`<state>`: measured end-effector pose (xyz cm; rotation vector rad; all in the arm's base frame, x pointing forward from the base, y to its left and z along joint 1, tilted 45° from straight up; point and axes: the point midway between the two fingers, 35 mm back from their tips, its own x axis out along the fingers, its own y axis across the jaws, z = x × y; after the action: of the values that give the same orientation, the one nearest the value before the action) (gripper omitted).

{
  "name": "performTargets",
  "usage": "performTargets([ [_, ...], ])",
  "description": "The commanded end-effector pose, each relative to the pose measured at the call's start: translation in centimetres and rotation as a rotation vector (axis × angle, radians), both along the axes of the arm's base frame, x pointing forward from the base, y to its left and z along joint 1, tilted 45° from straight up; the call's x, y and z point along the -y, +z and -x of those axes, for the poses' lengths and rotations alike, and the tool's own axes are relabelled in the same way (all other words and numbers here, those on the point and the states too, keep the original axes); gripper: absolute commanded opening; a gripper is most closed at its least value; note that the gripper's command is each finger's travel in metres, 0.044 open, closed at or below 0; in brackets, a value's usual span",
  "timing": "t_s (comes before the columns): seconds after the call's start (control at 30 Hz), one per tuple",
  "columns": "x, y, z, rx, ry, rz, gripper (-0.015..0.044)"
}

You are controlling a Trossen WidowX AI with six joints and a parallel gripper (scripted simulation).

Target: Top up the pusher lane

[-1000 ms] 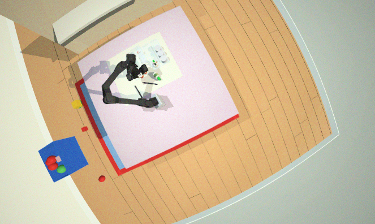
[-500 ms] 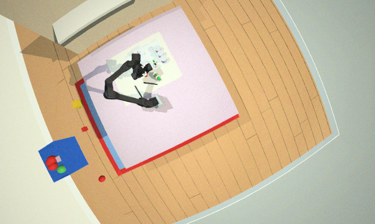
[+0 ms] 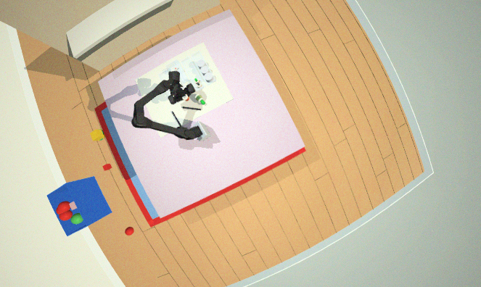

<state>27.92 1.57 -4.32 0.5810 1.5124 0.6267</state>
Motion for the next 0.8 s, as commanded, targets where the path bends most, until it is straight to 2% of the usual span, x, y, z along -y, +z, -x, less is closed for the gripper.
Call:
performTargets([
  [0.0,0.0,0.0,-0.3,0.003,-0.003,-0.001,0.0],
  [0.77,0.0,0.0,-1.4,0.004,-0.003,-0.001,0.0],
])
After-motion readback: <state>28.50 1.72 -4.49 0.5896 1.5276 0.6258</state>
